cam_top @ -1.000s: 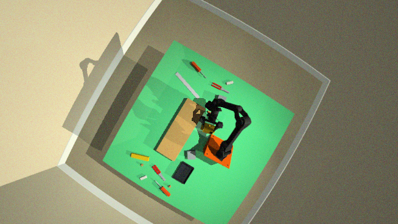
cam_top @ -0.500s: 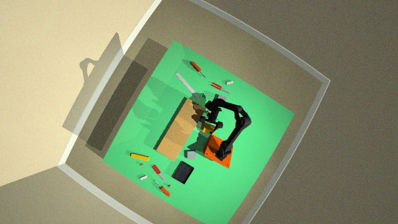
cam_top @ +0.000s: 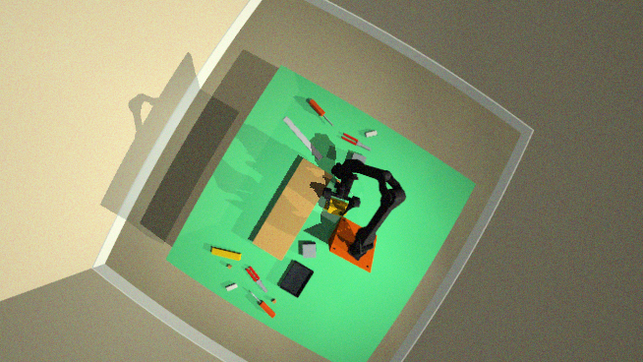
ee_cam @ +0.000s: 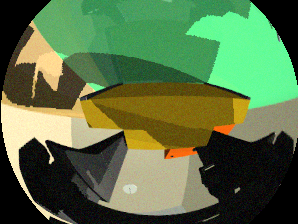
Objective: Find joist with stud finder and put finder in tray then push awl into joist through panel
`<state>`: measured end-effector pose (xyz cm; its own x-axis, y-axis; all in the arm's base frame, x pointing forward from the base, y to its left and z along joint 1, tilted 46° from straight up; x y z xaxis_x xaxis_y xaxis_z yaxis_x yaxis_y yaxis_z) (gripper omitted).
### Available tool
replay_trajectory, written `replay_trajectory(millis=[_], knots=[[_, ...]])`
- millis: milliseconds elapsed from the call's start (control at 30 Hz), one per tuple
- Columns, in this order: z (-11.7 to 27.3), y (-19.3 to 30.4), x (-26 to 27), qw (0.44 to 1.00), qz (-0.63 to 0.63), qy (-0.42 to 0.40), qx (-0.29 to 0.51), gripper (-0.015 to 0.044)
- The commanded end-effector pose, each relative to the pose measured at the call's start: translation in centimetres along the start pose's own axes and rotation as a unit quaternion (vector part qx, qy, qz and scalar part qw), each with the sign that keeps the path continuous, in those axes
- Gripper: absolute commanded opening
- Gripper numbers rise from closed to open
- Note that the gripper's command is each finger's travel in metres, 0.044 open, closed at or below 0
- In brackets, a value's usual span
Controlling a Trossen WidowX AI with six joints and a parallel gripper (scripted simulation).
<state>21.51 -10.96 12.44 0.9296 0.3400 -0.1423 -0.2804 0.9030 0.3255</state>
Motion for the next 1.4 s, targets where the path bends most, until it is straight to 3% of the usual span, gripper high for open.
replay_trajectory(millis=[0,1167,1367], knots=[[0.0,0.0,0.0,1.0,0.0,0.0,0.0,0.044],[2.7,0.0,0.0,1.0,0.0,-0.001,-0.001,0.044],[4.4,4.2,-0.1,1.0,-0.008,-0.015,-0.009,0.044]])
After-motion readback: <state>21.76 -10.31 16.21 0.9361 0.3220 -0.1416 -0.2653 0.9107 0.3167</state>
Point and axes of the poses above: the point midway between the two fingers, 35 mm back from their tips, its own z axis back along the fingers, its own x axis across the jaws, y = z × x, the point moved 5 cm from there along z, back along the fingers, and after that the axes turned 1 degree about -z, right-handed, at the moved point
